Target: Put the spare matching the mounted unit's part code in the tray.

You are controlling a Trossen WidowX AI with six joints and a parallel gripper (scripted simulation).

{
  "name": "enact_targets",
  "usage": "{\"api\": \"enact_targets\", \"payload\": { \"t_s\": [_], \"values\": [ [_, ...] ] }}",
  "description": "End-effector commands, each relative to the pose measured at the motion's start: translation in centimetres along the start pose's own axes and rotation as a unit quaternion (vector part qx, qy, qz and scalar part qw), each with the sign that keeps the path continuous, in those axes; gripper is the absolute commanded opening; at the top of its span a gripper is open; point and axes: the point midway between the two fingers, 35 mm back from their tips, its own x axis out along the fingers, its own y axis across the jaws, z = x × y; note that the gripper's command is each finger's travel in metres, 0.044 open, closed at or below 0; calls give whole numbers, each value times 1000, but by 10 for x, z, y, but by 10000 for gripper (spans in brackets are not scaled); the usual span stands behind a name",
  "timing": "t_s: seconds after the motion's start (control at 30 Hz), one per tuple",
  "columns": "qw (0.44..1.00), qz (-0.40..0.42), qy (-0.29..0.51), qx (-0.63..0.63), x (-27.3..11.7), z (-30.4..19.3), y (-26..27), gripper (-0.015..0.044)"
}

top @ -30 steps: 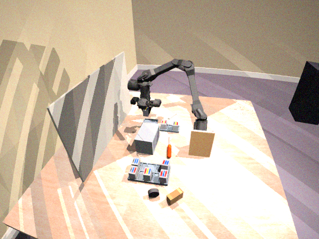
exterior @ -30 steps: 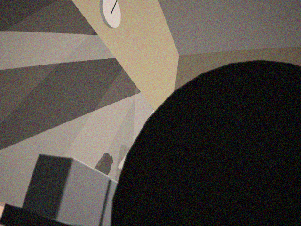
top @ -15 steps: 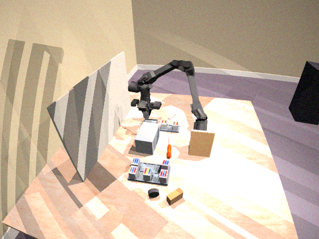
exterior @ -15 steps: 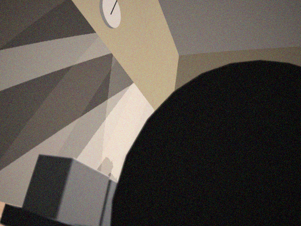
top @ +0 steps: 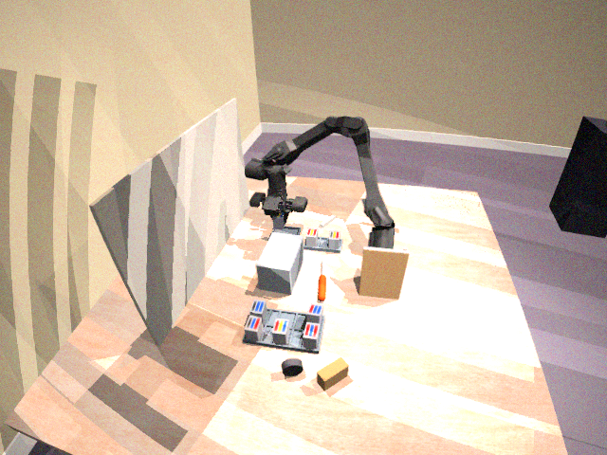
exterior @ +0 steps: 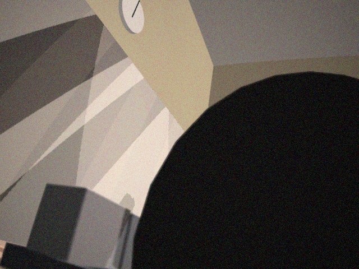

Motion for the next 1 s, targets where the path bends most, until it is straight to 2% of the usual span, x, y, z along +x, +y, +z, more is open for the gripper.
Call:
{"api": "enact_targets", "payload": {
  "t_s": [0.0, 0.97],
  "values": [
    [1000, 3, -3, -5, 6, 3, 3, 0],
    [1000, 3, 1, -5, 35, 1, 8, 0]
  ]
}}
